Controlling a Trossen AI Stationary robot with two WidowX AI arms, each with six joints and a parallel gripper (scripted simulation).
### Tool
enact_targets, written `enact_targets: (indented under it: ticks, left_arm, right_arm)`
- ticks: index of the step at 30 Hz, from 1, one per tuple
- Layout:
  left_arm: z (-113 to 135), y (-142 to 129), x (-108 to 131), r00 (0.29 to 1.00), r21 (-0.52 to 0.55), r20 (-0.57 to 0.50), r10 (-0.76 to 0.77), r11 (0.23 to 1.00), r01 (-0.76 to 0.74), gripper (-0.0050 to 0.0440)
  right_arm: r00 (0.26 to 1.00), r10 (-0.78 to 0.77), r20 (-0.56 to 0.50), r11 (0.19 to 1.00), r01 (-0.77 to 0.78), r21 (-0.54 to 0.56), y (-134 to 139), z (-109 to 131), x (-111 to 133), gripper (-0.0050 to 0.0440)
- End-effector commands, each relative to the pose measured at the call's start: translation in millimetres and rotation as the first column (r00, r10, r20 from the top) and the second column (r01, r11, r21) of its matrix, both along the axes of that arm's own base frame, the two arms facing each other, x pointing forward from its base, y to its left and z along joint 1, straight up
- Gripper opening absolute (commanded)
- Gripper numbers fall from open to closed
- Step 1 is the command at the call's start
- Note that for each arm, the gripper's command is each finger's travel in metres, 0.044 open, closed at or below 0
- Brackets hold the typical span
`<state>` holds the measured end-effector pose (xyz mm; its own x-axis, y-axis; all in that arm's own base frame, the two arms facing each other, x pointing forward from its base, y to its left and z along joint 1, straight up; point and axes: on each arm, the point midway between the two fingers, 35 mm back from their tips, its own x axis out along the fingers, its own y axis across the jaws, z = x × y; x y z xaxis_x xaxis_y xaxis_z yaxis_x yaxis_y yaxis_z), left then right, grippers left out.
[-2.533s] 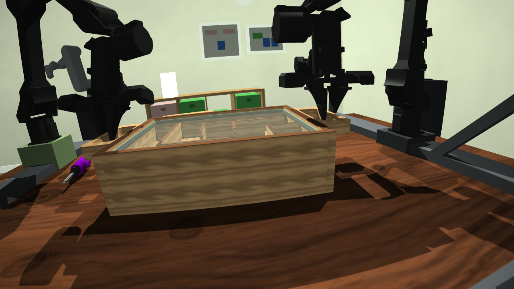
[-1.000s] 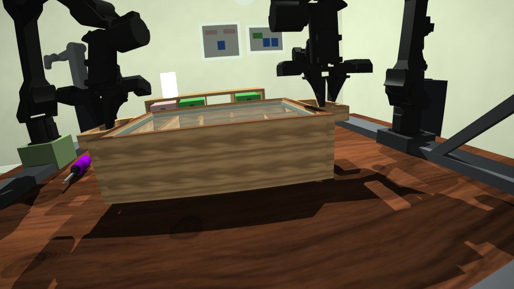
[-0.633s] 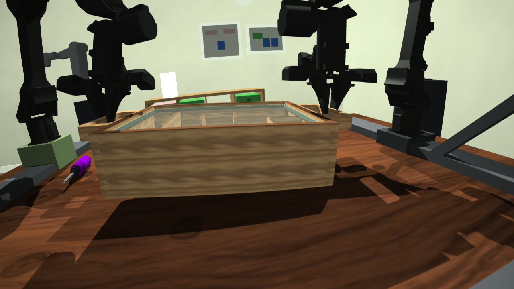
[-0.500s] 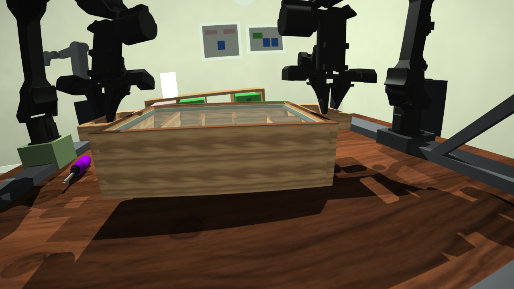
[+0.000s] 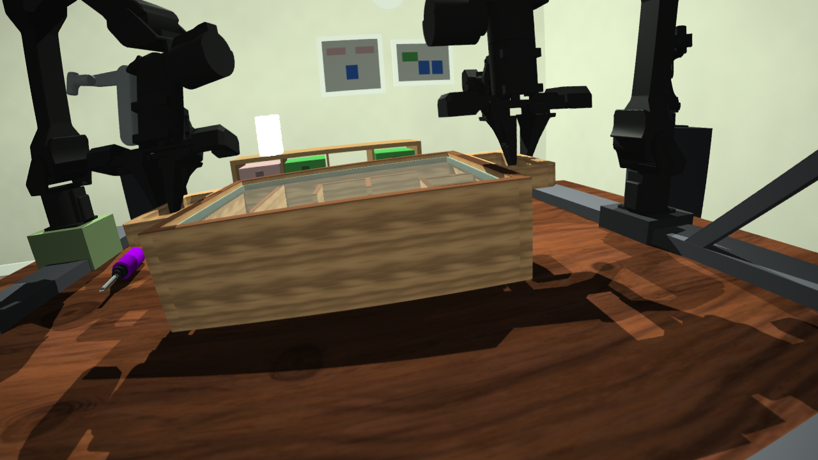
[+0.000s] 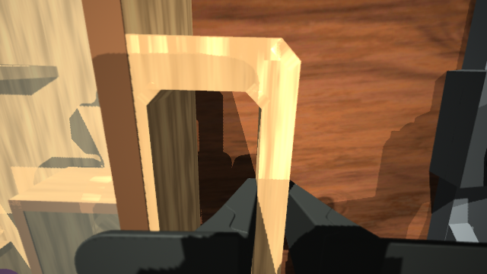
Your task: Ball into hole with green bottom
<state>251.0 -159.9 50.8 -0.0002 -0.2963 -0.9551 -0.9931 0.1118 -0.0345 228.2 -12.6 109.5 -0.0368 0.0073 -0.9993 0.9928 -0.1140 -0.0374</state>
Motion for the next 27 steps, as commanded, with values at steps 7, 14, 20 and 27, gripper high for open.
enact_targets:
  ticks: [7, 14, 20, 27]
  left_arm:
    - [11, -5, -2, 0.999, -0.031, 0.046, -0.011, 0.999, 0.012, -0.005]
    - [24, -6, 10, 1.0, -0.027, -0.006, -0.008, 1.0, 0.008, -0.005]
    - [30, -6, 12, 0.999, -0.031, -0.037, -0.009, 1.0, 0.008, -0.005]
    - [39, -7, 10, 0.998, -0.032, -0.06, -0.015, 0.999, 0.013, -0.005]
  right_arm:
    - [0.999, 0.0, 0.036, 1.0, 0.0, 0.002, 1, 18, 4, -0.005]
    - [0.997, 0.004, 0.072, 1.0, -0.004, -0.002, 2, 0, -5, -0.005]
    - [0.995, 0.002, 0.101, 1.0, -0.003, 0.001, 1, -8, -8, -0.005]
    - [0.99, 0.002, 0.141, 1.0, -0.002, -0.003, 1, -10, -5, -0.005]
